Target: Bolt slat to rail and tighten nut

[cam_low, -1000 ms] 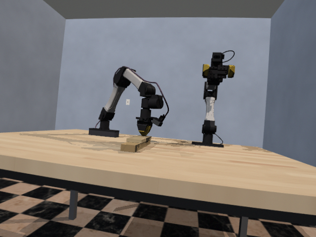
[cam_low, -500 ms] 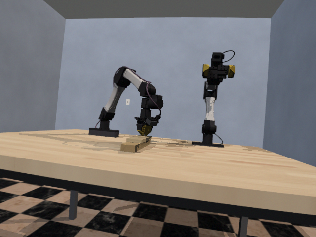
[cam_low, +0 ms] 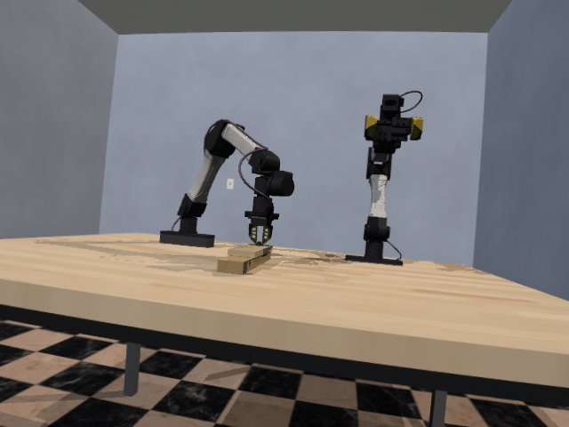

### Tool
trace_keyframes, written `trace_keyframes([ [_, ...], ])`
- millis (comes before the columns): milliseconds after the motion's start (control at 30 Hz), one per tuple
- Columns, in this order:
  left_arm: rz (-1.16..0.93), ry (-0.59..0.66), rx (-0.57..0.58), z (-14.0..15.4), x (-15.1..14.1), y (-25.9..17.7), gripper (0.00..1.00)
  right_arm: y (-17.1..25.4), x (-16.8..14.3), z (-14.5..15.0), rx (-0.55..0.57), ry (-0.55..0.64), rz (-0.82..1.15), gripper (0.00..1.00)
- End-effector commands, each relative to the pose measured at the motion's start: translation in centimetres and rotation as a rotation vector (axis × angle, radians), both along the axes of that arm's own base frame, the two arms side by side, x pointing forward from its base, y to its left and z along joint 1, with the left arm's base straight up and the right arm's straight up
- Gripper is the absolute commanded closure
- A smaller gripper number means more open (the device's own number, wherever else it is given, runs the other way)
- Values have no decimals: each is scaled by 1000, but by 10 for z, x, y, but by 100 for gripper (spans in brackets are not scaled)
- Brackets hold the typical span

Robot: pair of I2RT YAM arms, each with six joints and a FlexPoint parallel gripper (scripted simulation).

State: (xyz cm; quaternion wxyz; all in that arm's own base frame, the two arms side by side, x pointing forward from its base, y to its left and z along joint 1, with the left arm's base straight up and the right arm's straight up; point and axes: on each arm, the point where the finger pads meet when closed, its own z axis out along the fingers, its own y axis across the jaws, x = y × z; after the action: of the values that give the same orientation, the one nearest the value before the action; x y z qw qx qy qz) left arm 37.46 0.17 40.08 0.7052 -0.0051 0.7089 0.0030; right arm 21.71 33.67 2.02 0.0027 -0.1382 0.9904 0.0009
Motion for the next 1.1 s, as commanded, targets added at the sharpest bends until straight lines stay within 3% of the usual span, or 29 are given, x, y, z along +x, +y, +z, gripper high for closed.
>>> trace_keyframes([
  [0,-2,-20,1,8,-2,-1,0,3,1,-2,-10,13,-229,86],
  [67,-2,-20,1,8,-2,-1,0,3,1,-2,-10,13,-229,86],
  [933,-2,-20,1,8,-2,-1,0,3,1,-2,-17,11,-1181,86],
  [1067,-2,-20,1,8,-2,-1,0,3,1,-2,-18,11,-1207,86],
])
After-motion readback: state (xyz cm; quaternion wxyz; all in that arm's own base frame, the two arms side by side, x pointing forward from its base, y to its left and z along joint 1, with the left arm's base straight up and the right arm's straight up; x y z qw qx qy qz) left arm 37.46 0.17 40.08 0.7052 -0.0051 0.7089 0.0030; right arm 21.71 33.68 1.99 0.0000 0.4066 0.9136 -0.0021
